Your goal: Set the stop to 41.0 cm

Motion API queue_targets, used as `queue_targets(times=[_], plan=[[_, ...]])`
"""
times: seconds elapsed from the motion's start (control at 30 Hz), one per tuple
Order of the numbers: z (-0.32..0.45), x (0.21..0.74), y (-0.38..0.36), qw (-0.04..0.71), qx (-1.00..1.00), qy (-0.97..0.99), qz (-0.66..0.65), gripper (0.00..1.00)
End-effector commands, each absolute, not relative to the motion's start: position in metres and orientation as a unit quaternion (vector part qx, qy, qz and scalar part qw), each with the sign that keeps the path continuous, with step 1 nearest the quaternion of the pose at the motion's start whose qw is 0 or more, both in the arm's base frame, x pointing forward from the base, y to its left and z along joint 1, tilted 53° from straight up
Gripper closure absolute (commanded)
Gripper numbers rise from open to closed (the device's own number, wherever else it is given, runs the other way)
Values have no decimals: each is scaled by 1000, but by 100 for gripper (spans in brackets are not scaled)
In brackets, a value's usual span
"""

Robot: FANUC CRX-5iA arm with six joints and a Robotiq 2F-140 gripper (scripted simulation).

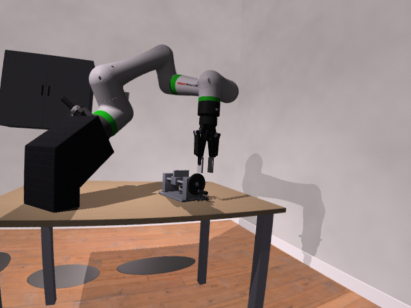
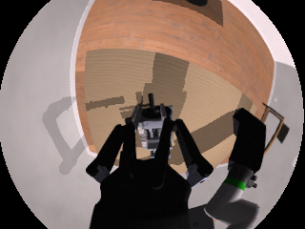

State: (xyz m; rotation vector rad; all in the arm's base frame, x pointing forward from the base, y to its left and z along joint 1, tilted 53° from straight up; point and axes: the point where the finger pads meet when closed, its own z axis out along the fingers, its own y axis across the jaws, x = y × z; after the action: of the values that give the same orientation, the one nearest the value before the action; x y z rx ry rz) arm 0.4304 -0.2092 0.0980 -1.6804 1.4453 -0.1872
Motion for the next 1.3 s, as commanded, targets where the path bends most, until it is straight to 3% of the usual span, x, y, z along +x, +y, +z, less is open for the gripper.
queue_targets(times=[0.0, 0.53, 0.9, 1.27], plan=[[98, 430, -210, 443, -677, 583, -76, 67], [115, 413, -223, 443, -677, 583, -76, 67], [172, 415, -159, 443, -677, 583, -76, 67], [174, 416, -157, 443, -677, 583, -76, 67]])
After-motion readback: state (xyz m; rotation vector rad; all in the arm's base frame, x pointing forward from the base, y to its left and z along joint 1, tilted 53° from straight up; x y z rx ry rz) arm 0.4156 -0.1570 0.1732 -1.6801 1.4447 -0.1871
